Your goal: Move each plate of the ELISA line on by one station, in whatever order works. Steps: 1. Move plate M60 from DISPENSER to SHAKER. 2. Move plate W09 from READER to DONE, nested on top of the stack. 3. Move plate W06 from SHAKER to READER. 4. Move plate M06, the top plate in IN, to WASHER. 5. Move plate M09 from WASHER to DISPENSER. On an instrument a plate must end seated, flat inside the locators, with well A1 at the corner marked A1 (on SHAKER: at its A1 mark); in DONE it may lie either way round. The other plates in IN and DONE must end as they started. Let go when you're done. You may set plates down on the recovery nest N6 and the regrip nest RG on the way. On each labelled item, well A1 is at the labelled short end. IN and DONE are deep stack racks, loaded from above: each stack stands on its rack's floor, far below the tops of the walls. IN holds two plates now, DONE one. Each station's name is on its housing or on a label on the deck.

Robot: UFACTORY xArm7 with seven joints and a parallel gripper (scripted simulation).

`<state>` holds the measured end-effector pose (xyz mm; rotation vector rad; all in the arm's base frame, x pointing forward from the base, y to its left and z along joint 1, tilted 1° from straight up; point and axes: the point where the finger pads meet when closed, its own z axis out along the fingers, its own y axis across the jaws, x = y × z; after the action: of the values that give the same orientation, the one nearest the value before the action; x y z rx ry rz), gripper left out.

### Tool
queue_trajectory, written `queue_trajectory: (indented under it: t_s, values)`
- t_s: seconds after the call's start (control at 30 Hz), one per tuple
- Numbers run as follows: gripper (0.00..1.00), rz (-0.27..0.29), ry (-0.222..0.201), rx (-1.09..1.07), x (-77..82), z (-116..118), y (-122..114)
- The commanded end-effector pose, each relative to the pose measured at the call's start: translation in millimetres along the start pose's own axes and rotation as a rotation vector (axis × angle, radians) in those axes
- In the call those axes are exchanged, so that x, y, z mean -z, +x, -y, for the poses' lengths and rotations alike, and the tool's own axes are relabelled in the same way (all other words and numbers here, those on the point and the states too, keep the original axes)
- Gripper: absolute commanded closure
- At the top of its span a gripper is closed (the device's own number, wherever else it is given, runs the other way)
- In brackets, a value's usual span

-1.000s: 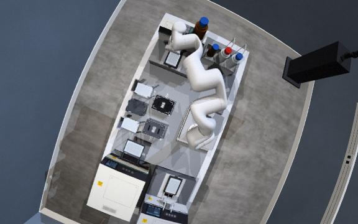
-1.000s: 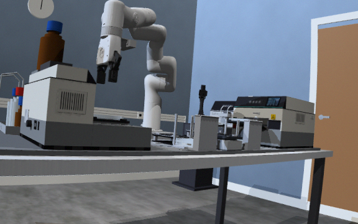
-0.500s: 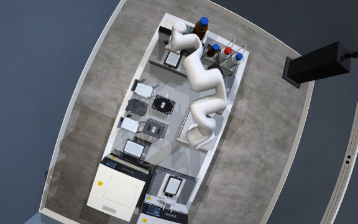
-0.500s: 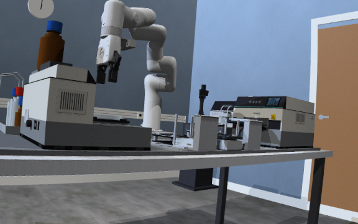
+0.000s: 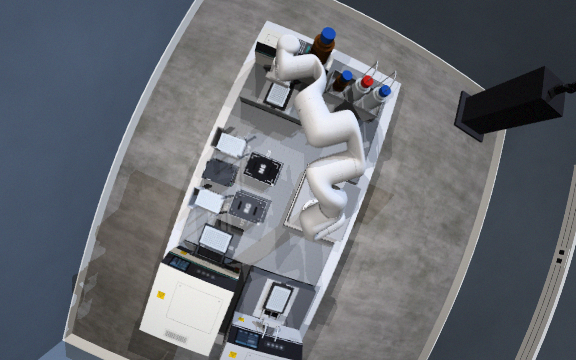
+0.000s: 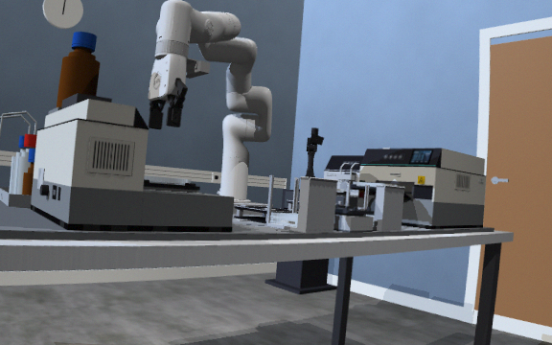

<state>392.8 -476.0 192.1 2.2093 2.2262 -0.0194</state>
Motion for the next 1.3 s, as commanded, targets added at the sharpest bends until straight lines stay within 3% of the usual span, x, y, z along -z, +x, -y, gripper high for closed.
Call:
queue_trajectory:
  t_s: [0.0,0.23,1.27]
  values:
    - [0.00,0.004,-0.003,0.000,2.5,-0.6,-0.9]
    - [0.00,0.004,-0.003,0.000,2.5,-0.6,-0.9]
    - [0.00,0.004,-0.003,0.000,-34.9,-0.7,-1.1]
